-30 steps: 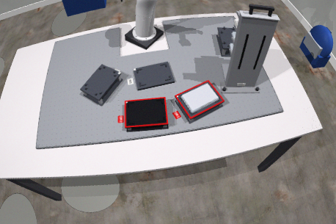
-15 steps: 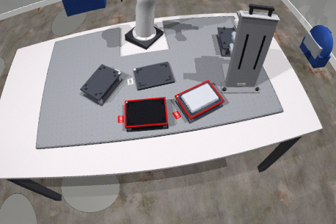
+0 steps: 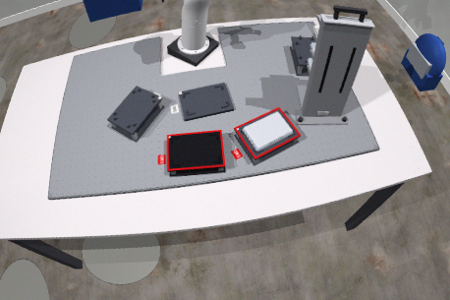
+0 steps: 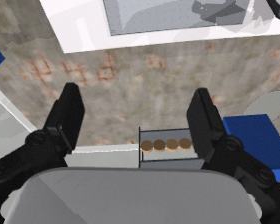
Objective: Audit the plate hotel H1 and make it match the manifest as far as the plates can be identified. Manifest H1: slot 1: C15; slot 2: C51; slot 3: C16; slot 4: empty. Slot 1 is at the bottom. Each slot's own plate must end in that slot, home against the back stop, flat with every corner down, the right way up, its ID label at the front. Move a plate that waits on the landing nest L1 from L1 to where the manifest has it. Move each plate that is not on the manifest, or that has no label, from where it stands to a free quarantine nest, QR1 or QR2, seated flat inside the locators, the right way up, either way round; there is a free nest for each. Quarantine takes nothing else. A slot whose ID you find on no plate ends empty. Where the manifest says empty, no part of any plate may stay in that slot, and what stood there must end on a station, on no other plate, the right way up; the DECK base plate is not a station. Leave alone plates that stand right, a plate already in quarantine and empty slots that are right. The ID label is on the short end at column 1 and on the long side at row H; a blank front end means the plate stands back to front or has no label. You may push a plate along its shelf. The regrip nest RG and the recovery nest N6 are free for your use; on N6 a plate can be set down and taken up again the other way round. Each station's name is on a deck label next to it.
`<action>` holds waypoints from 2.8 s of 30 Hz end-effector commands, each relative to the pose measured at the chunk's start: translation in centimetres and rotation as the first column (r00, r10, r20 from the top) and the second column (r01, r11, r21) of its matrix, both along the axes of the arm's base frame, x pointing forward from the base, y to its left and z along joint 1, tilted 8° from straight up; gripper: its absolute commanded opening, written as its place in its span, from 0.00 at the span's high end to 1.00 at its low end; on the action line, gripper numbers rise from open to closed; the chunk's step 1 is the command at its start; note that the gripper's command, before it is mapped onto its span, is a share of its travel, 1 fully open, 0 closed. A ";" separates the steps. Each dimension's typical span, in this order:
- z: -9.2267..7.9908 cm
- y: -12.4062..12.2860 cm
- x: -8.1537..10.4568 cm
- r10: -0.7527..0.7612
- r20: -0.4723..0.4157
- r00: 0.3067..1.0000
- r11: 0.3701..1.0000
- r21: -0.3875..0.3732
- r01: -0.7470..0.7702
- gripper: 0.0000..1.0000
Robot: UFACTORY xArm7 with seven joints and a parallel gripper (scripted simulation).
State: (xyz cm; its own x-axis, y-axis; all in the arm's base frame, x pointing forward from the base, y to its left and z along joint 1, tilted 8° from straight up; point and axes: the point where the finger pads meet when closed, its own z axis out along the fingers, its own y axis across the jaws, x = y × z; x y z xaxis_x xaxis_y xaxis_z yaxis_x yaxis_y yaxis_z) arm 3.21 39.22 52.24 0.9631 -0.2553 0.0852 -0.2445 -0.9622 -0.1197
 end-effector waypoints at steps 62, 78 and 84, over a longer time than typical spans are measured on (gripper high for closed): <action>-7.9 0.8 0.9 -0.002 0.000 1.000 1.000 0.005 0.002 0.00; -10.2 1.0 1.1 -0.002 0.000 1.000 1.000 0.005 0.002 0.00; -11.2 1.1 1.2 -0.002 0.000 1.000 1.000 0.005 0.002 0.00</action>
